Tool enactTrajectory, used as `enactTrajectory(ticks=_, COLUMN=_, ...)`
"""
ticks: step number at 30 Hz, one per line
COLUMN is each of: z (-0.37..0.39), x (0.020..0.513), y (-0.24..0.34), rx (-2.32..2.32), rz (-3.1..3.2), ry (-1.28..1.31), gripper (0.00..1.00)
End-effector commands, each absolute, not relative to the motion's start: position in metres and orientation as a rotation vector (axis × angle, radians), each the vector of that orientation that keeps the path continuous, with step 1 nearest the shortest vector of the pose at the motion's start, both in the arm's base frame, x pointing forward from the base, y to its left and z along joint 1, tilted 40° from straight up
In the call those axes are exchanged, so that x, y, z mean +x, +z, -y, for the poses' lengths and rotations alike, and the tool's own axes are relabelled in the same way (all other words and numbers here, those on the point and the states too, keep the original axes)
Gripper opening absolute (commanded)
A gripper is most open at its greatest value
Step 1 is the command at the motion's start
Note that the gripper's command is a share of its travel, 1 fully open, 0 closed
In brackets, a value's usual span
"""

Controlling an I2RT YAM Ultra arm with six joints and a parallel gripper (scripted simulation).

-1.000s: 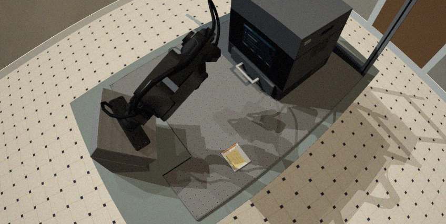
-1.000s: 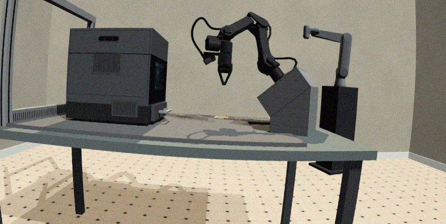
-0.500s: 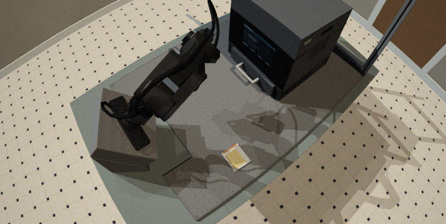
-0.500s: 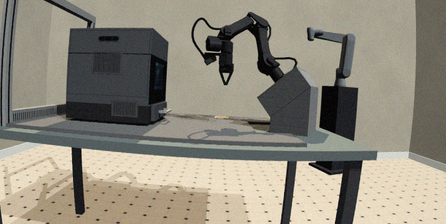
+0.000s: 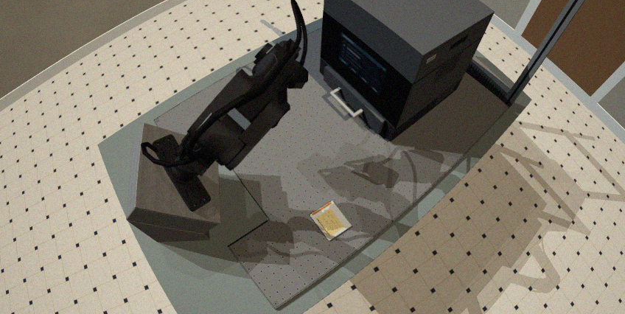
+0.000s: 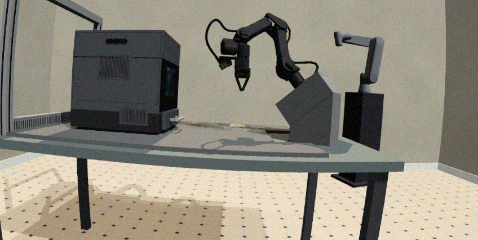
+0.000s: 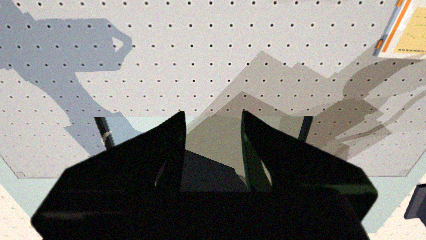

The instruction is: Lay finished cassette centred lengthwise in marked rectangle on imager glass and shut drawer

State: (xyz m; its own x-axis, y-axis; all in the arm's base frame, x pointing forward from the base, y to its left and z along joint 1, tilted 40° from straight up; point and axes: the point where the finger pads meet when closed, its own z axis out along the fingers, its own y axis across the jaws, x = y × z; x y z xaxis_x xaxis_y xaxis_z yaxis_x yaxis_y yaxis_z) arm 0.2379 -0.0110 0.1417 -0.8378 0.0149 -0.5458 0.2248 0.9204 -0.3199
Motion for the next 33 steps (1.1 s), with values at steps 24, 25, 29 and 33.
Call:
enactTrajectory(ticks=24, z=0.024, x=0.301, y=0.156, rx=-0.273, rz=-2.351, ry=-0.839, gripper=0.35)
enactTrajectory(ticks=25, z=0.025, x=0.305, y=0.160, rx=-0.299, rz=-2.327, ry=-0.858, gripper=0.35)
enactTrajectory(ticks=29, z=0.026, x=0.316, y=0.153, rx=-0.386, rz=-2.319, ry=-0.917, gripper=0.35)
enactTrajectory(ticks=33, z=0.027, x=0.336, y=0.155, rx=-0.528, rz=-2.249, ry=-0.985, gripper=0.35)
